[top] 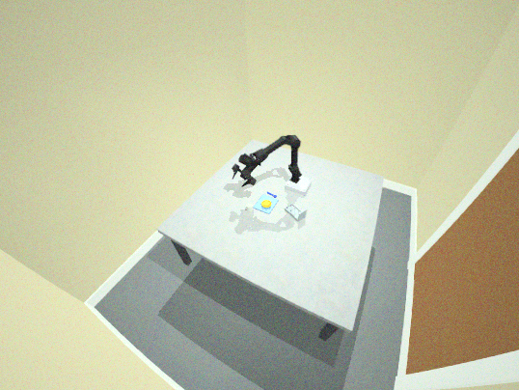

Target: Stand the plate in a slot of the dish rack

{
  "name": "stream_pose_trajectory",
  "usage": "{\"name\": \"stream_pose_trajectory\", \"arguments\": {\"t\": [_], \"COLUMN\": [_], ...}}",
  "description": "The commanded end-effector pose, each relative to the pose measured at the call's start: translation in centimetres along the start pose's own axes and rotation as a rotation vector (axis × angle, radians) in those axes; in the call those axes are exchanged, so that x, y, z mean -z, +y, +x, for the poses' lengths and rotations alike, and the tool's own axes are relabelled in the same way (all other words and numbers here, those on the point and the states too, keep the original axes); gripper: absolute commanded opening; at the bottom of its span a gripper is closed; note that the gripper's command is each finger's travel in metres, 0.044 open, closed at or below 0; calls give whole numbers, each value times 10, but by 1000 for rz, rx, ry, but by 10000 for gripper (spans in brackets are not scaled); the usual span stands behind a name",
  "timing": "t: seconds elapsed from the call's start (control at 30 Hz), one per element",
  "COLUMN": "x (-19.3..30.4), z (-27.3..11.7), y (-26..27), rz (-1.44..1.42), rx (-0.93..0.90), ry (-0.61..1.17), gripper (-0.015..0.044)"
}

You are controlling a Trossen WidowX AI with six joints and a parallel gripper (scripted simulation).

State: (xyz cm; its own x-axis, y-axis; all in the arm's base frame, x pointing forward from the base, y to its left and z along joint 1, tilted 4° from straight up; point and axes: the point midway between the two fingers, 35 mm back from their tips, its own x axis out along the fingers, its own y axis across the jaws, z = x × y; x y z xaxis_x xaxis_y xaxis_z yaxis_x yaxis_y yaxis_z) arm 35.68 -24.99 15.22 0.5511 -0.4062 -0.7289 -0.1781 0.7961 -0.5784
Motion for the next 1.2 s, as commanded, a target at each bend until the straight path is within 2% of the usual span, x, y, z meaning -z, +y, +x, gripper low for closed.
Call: {"name": "stream_pose_trajectory", "arguments": {"t": [0.0, 0.3, 0.67, 1.17], "x": [-9, -26, -30, -28], "z": [3, -8, -45, -36], "y": [32, 114, 202, 214], "rz": [50, 164, 267, 272], "rx": [-110, -364, -594, -604], "ry": [19, 131, 378, 396], "gripper": [400, 400, 400, 400]}}
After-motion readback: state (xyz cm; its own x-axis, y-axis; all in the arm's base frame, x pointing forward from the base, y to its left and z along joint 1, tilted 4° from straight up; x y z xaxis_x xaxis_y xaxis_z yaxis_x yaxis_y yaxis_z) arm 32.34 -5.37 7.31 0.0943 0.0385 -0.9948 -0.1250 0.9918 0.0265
